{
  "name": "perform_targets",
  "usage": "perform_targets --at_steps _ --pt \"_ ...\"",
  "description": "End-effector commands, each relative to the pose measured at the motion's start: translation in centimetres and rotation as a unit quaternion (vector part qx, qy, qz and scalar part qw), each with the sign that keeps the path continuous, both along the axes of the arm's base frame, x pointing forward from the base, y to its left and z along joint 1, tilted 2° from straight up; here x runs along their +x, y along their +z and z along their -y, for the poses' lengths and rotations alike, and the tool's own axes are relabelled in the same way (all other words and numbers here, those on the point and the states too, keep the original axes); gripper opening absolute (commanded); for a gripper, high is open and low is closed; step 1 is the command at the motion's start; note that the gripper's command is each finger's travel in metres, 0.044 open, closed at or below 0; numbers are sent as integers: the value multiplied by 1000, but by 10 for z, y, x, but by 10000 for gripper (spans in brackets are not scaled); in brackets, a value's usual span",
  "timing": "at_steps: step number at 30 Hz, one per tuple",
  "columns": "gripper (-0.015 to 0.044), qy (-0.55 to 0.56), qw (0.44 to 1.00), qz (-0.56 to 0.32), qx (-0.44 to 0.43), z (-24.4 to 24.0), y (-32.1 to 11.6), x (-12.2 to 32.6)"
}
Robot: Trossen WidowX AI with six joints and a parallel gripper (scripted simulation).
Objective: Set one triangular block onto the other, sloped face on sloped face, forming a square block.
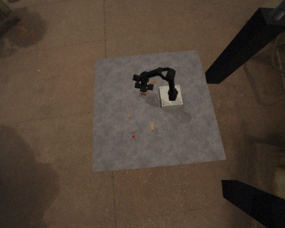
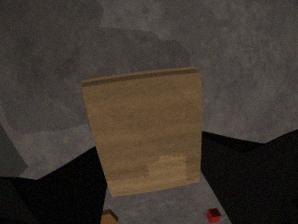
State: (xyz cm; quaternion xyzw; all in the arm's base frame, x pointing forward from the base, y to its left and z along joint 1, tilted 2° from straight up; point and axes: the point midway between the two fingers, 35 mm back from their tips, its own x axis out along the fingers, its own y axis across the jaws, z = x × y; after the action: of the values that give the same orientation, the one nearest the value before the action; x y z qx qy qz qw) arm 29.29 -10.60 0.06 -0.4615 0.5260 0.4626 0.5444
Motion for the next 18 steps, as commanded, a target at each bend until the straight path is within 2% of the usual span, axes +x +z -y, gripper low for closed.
perform_targets --at_steps 1,18 --pt "0 -2 1000 0 -2 0 -1 0" --pt "0 -2 1000 0 -1 0 -2 0"
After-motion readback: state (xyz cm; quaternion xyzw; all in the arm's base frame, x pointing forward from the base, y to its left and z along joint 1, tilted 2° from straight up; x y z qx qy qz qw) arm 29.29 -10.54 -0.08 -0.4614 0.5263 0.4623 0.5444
